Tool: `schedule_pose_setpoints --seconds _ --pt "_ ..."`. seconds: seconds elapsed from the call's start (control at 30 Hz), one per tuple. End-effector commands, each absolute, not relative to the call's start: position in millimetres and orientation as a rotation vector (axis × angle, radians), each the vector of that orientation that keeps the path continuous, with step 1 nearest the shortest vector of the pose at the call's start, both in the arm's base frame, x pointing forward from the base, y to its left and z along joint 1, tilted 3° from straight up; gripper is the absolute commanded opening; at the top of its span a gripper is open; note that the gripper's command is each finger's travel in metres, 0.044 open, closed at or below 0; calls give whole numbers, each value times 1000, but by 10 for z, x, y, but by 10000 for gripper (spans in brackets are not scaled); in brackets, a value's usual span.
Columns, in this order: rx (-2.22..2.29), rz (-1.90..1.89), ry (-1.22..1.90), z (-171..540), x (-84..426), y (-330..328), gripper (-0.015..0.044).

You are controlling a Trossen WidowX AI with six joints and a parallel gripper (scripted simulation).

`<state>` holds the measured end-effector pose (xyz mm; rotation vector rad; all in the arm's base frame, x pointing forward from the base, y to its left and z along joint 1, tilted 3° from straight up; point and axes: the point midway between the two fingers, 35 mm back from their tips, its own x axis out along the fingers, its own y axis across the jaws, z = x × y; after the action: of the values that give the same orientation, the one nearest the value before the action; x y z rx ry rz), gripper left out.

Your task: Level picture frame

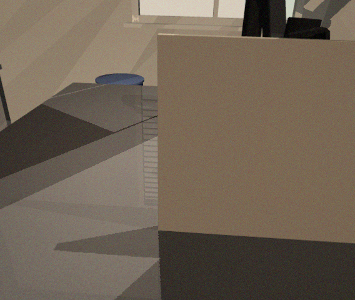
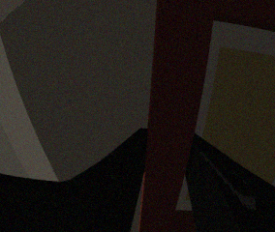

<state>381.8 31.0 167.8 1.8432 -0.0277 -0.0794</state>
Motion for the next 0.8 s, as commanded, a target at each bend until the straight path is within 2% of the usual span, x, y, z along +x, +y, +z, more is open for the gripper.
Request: schedule_pose_setpoints --seconds 0.0,0.77 --pt "1811 -79 -28 1679 3818 312 0" --pt "1691 -81 -23 1683 3818 315 0"
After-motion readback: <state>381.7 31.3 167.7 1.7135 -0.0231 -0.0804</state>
